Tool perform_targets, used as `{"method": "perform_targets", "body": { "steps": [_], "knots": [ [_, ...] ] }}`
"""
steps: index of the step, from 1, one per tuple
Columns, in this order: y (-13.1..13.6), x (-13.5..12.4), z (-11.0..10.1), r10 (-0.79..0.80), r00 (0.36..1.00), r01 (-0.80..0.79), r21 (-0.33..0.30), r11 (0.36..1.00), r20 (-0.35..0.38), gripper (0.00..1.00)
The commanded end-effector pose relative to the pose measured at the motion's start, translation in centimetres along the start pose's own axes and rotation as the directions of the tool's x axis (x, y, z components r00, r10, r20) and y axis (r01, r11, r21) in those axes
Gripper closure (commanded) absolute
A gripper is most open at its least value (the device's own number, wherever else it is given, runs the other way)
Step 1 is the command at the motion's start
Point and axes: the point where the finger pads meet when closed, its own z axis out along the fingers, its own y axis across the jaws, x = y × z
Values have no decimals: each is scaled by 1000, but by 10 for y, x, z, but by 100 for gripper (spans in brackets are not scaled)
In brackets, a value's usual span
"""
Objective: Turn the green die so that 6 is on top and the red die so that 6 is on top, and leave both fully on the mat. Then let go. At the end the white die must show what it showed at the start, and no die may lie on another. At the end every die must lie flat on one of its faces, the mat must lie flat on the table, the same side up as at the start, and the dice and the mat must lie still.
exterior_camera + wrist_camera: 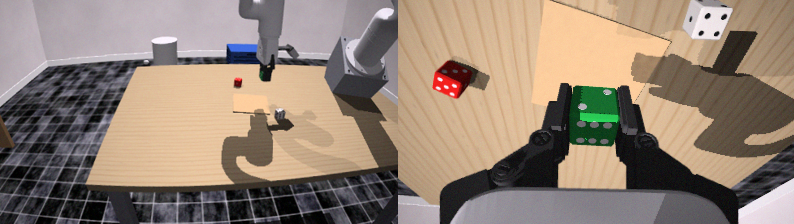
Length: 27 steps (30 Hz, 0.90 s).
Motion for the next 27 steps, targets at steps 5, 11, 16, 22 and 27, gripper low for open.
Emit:
{"method": "perform_targets", "body": {
  "steps": [5, 11, 16, 22, 27],
  "knots": [
    [0, -1, 5, -2, 1000, 2, 0, 1000, 0, 73],
    [0, -1, 15, -2, 1000, 2, 0, 1000, 0, 73],
    [0, -1, 35, -2, 1000, 2, 0, 1000, 0, 73],
    [0, -2, 64, -2, 1000, 2, 0, 1000, 0, 73],
    [0, -2, 77, -2, 1000, 2, 0, 1000, 0, 73]
  ]
}}
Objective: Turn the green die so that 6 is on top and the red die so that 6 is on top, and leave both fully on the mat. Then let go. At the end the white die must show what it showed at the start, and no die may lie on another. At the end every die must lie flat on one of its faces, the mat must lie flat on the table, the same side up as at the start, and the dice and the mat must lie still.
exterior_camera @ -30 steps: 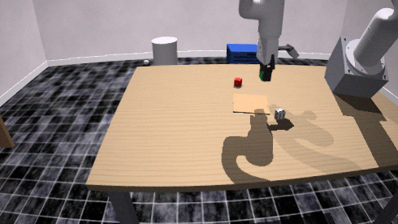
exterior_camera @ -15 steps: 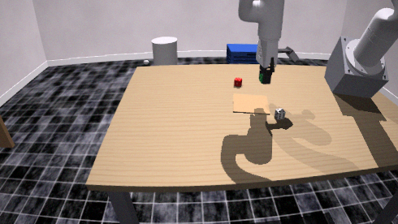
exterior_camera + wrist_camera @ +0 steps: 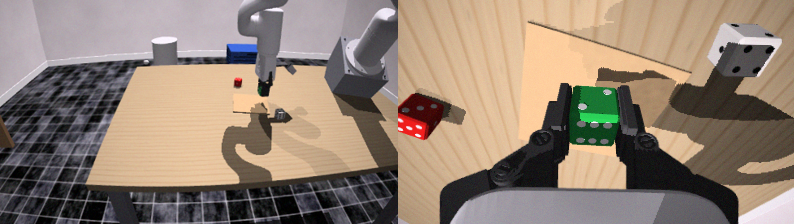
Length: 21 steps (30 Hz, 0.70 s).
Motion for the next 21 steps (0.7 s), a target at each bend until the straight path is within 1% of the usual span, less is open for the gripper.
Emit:
{"method": "perform_targets", "body": {
  "steps": [1, 7, 21],
  "knots": [
    [-1, -2, 16, -1, 1000, 1, 0, 1000, 5, 73],
    [-1, -2, 30, -1, 1000, 1, 0, 1000, 5, 73],
    [-1, -2, 31, -1, 1000, 1, 0, 1000, 5, 73]
  ]
}}
